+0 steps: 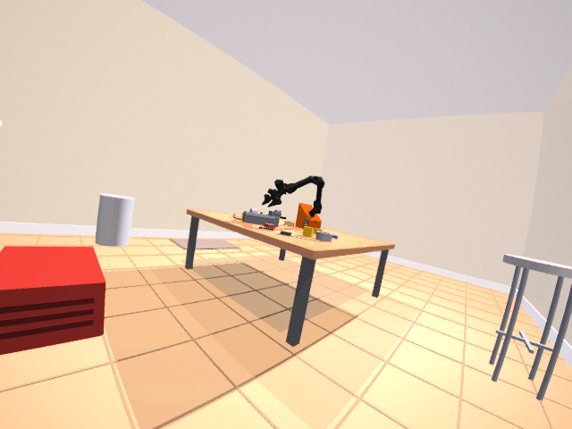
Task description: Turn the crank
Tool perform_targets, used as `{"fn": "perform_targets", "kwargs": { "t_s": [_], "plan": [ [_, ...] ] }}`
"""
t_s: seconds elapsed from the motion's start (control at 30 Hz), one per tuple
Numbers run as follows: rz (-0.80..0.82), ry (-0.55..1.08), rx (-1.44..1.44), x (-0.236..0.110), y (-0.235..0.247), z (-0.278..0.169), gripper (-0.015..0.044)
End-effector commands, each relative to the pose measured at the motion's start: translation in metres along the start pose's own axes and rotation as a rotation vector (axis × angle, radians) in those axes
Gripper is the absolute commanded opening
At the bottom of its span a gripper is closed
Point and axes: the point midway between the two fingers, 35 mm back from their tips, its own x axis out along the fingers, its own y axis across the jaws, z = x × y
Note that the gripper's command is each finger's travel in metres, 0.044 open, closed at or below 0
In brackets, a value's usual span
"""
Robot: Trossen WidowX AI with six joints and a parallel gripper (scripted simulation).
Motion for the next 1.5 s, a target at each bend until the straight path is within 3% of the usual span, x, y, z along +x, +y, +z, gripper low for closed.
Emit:
{"fn": "perform_targets", "kwargs": {
  "t_s": [0.0, 0.47, 1.07, 1.47],
  "plan": [
    [-0.001, 0.0, 0.0, 0.0, -0.0001, 0.0, 0.0361],
    [-0.001, 0.0, 0.0, 0.0, -0.0001, 0.0, 0.0],
    [0.0, 0.0, 0.0, 0.0, 0.0, 0.0, 0.0],
    [0.0, 0.0, 0.0, 0.0, 0.0, 0.0, 0.0315]
  ]
}}
